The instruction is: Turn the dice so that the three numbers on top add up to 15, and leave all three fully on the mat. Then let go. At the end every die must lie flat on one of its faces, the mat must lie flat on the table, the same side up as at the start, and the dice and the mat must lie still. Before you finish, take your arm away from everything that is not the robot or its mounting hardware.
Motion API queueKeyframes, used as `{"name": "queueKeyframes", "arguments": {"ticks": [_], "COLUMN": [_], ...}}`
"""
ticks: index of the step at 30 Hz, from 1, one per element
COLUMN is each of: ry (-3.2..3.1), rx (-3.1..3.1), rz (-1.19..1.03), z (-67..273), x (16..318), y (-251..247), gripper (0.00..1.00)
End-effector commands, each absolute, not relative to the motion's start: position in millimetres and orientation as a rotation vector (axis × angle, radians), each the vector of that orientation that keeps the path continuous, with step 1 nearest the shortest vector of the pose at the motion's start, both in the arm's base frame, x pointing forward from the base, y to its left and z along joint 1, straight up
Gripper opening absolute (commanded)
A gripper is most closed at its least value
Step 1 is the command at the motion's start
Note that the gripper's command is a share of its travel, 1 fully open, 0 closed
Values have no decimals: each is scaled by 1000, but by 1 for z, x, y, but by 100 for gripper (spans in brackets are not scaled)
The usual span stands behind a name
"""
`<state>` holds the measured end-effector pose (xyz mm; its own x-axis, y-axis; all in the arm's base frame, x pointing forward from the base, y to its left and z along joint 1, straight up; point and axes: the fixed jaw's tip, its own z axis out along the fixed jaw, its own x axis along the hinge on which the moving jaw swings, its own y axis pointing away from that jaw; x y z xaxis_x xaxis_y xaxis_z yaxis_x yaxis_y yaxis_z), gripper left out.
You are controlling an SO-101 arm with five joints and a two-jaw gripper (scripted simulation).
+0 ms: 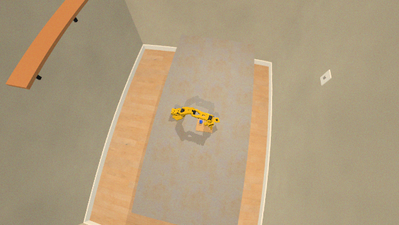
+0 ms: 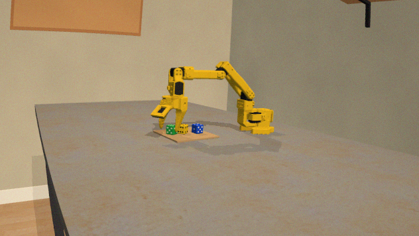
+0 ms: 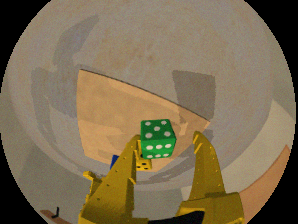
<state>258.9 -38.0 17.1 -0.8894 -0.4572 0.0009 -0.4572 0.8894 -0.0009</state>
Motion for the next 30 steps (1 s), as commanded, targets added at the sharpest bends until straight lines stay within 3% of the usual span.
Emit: {"name": "queueKeyframes", "arguments": {"ticks": [1,12,30], "ry": [-3096,-3108,-3219], "rx": [734,735,748], "rz": [28,36,117], "z": [25,30,80], "x": [264,264,263], "y": [-41,-41,-40], "gripper": [33,33,33]}}
